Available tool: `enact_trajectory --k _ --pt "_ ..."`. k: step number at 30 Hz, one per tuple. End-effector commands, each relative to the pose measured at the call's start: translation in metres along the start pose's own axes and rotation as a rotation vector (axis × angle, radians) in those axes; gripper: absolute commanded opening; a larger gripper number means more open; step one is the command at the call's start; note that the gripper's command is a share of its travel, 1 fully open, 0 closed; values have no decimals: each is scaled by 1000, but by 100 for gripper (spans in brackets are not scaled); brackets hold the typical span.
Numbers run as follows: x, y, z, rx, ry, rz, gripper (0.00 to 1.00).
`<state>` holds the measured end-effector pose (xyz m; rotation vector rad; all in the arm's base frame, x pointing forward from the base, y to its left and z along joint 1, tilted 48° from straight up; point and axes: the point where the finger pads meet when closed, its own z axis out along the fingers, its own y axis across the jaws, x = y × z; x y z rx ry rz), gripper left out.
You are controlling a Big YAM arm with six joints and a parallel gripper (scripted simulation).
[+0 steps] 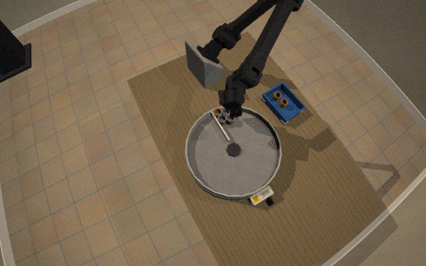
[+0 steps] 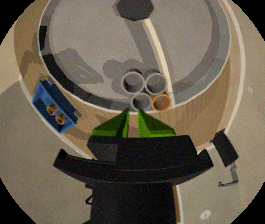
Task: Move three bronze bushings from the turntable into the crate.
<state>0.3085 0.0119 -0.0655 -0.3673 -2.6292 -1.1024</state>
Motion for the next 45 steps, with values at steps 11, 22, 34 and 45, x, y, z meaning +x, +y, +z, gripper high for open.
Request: enact_trajectory --k 11,22,34,45 --pt "-13 -2 -3 6 -16 -19 14" --pt "-13 -2 -3 6 -16 -19 14" --pt "-13 -2 -3 6 -16 -19 14" --pt "1 -1 31 3 12 3 14"
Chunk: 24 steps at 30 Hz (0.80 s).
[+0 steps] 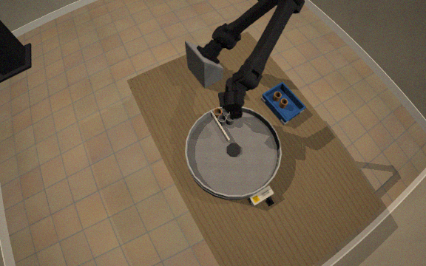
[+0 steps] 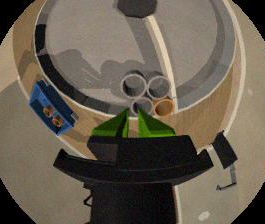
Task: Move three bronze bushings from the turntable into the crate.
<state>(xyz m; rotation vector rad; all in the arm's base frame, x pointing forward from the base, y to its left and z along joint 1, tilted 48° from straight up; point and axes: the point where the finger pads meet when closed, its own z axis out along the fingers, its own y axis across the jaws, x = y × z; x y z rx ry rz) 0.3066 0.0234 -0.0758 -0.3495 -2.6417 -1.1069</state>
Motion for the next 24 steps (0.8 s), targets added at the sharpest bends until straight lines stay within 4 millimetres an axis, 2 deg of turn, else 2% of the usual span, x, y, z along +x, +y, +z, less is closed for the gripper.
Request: enact_trajectory --k 1,4,6,7,8,24 --pt "1 -2 15 2 18 19 14" --pt "-13 -7 2 -5 -23 27 14" --pt "-13 -7 2 -5 -23 27 14" --pt "-12 3 1 5 -19 3 14" --pt "-11 5 3 7 -13 -2 14" --pt "-11 4 2 5 -16 -1 14"
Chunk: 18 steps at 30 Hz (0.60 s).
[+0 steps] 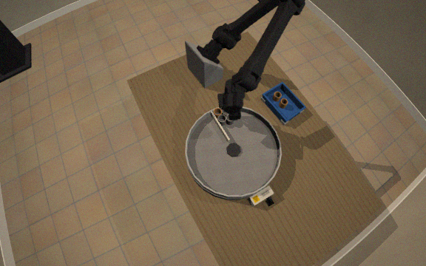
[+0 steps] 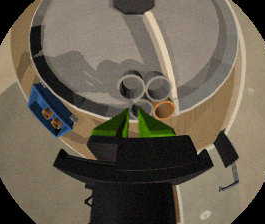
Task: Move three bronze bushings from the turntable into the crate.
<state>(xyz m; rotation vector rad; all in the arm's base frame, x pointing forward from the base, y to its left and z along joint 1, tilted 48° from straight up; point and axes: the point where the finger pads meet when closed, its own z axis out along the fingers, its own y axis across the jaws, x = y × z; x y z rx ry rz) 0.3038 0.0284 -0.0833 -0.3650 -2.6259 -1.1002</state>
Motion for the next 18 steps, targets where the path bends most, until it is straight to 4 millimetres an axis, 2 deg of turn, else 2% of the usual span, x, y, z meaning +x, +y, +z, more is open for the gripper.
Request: enact_trajectory --k 1,18 --pt "-12 7 -8 5 -25 -18 14" --pt "-13 12 -10 6 -21 -21 14"
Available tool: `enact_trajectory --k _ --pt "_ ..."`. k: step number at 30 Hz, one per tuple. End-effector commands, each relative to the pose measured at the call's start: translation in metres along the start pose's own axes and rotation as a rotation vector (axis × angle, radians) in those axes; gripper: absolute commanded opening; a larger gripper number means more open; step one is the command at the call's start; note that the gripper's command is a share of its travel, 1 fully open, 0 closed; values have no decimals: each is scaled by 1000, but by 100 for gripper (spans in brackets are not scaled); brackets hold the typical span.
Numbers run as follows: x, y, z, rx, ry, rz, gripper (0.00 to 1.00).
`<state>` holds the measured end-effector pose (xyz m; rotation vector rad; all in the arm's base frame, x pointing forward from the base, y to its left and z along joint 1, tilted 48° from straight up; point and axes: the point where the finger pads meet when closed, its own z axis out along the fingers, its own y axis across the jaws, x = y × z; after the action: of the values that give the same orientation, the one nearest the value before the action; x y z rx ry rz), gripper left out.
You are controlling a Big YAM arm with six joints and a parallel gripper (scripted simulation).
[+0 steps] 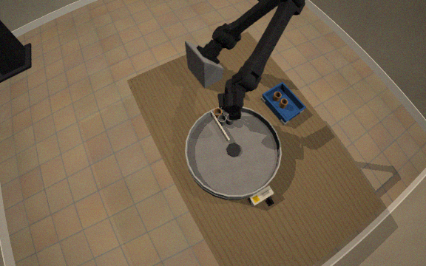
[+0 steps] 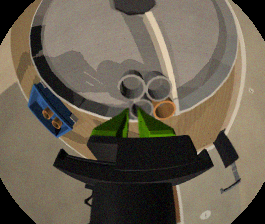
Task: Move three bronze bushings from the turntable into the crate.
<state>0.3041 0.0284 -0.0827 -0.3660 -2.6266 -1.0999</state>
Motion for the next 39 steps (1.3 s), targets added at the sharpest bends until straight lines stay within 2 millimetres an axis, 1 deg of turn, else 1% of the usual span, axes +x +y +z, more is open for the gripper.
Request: enact_trajectory --k 1,3,6,39 --pt "-14 12 -9 7 -21 -23 14" --pt "-16 12 -11 6 -30 -27 14" --pt "-15 9 -9 4 -24 -18 14" --pt "-15 9 -9 4 -24 -18 14"
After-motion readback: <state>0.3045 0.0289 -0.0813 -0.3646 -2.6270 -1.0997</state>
